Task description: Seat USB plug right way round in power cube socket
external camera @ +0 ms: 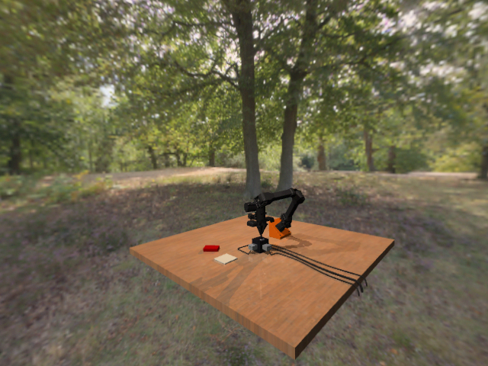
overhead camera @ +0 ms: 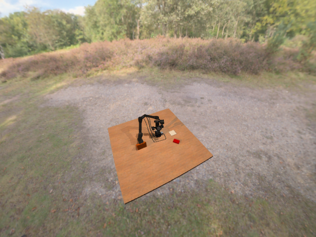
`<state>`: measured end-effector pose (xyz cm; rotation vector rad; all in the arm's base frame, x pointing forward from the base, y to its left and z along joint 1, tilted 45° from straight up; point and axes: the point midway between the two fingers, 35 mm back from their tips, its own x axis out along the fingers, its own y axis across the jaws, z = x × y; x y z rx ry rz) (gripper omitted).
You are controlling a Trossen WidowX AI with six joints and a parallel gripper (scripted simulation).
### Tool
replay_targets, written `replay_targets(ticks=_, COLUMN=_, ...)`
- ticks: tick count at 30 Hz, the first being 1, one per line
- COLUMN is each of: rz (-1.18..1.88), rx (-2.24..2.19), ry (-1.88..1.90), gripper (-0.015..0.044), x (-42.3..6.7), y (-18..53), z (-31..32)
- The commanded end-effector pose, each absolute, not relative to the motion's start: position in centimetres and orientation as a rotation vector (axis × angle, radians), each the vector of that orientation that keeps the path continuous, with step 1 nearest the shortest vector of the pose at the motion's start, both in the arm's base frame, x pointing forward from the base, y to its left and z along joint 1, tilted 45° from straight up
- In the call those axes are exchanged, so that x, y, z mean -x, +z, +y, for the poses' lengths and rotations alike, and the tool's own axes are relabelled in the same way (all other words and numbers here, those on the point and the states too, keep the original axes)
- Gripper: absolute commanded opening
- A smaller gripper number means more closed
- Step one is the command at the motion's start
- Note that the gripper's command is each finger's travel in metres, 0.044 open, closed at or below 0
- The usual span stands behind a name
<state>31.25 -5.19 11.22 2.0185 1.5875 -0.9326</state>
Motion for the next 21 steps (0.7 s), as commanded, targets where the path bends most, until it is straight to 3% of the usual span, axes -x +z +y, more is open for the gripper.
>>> replay_targets(ticks=1, rz=1.591, rx=-2.022, ry=-0.931, gripper=0.0, x=-31.24, y=11.15, z=-4.98)
replay_targets(ticks=21, rz=1.591, rx=-2.022, ry=-0.93, gripper=0.0, x=-31.27, y=10.98, z=-4.82)
